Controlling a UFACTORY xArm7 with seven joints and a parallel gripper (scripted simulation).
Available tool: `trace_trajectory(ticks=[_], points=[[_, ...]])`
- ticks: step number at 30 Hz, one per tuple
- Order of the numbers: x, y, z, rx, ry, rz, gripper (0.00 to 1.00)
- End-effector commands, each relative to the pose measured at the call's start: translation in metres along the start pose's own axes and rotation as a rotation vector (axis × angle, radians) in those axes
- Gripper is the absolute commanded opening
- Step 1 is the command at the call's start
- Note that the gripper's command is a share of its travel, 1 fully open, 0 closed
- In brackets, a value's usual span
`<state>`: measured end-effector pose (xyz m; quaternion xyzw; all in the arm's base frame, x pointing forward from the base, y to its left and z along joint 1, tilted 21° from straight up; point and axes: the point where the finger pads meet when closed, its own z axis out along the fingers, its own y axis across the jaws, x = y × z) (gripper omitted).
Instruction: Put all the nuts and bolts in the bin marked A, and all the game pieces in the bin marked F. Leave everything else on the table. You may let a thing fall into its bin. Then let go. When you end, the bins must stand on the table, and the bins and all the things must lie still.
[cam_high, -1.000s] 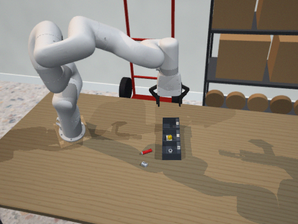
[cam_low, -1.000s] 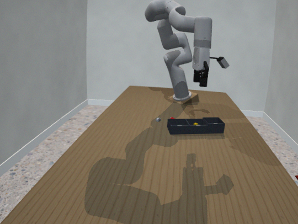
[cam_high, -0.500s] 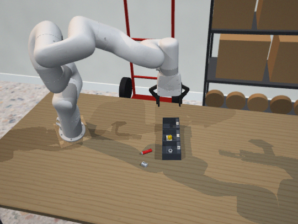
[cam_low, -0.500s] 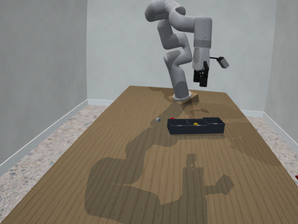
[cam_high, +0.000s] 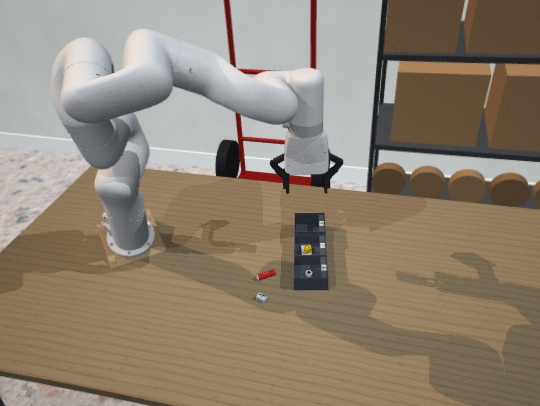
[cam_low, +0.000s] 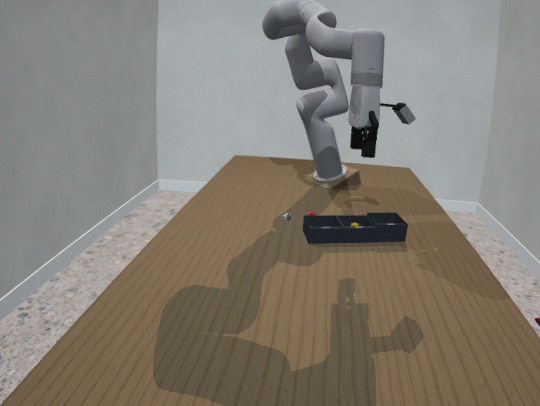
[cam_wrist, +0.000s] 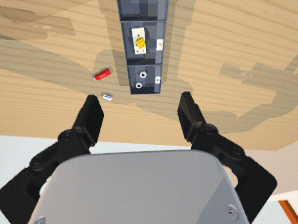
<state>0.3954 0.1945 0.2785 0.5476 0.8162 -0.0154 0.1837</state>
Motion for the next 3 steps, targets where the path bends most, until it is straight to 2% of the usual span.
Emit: trace_trajectory(ticks=[1,3], points=[[0.0003,0.0011,-0.0018,-0.005,0.001,0.000,1.00],[0.0003,0.0011,-0.0018,-0.005,0.001,0.000,1.00]])
